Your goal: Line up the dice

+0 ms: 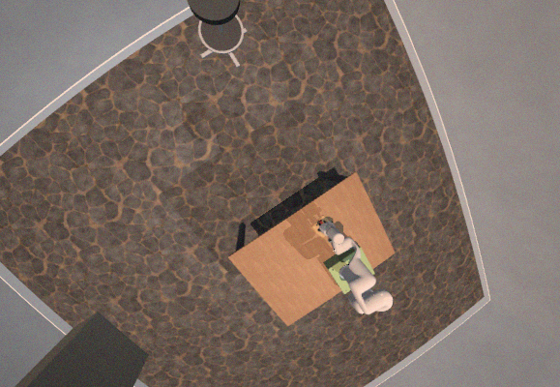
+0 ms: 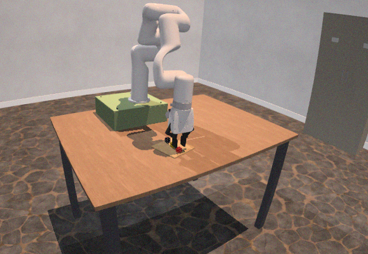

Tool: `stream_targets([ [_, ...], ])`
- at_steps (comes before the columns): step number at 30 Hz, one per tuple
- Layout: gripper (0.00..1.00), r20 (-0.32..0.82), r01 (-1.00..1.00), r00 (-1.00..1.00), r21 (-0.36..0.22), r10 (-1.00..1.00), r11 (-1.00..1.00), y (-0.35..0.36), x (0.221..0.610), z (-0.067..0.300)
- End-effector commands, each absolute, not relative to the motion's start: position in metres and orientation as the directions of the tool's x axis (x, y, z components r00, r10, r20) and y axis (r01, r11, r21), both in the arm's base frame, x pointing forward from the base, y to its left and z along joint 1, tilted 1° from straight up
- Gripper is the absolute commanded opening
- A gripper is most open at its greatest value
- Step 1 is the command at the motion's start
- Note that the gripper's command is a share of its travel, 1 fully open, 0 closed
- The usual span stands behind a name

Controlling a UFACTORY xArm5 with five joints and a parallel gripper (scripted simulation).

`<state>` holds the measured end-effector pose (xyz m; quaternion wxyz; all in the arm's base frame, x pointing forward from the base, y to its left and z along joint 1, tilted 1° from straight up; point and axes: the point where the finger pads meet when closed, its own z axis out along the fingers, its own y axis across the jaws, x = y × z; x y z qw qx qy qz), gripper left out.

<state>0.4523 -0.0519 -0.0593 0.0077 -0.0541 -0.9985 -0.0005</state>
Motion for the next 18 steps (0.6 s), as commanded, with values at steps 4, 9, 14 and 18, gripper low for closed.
stream_targets([
  [4,0.36,0.012,0.108,-0.994,0.0,0.108,0.994,-0.052,0.454,-0.06],
  [9,0.36,0.012,0.108,-0.994,0.0,0.108,0.994,-0.052,0.453,-0.066],
  [14,0.36,0.012,0.108,-0.994,0.0,0.108,0.994,-0.052,0.453,-0.07],
  [18,0.36,0.012,0.108,-0.994,0.0,0.108,0.994,-0.052,0.453,-0.076],
])
